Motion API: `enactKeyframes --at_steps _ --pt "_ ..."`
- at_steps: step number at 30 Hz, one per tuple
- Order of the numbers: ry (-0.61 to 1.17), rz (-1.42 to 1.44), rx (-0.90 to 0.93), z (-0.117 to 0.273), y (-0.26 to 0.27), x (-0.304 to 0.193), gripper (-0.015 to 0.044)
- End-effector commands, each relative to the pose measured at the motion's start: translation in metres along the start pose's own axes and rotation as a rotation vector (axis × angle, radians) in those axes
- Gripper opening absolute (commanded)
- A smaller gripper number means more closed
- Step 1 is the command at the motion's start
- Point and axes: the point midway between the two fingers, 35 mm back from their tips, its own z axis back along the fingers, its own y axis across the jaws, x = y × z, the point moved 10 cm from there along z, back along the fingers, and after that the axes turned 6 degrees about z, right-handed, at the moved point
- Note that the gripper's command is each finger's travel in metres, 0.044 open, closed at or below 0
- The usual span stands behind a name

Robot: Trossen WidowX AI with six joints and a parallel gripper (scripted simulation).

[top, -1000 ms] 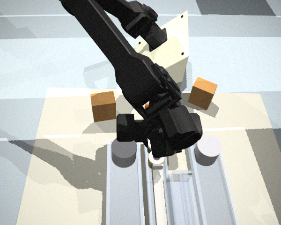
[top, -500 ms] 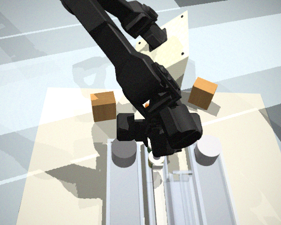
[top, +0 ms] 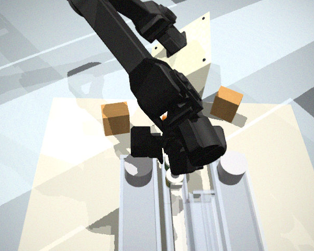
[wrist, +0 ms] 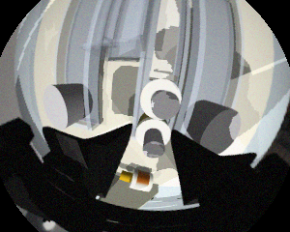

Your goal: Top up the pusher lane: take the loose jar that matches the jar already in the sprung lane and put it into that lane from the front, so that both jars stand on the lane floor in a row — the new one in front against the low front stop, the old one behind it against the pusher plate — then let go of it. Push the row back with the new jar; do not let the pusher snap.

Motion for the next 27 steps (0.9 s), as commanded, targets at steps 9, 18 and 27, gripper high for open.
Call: enactKeyframes --at_steps 9,18,27 --pt "0.0 -0.003 -0.002 0.02 0.0 0.0 0.0276" --pt "0.0 -0.003 -0.001 0.021 0.002 -0.01 0.0276" --pt "0.001 -0.002 -0.001 0.022 0.005 -0.04 0.0276"
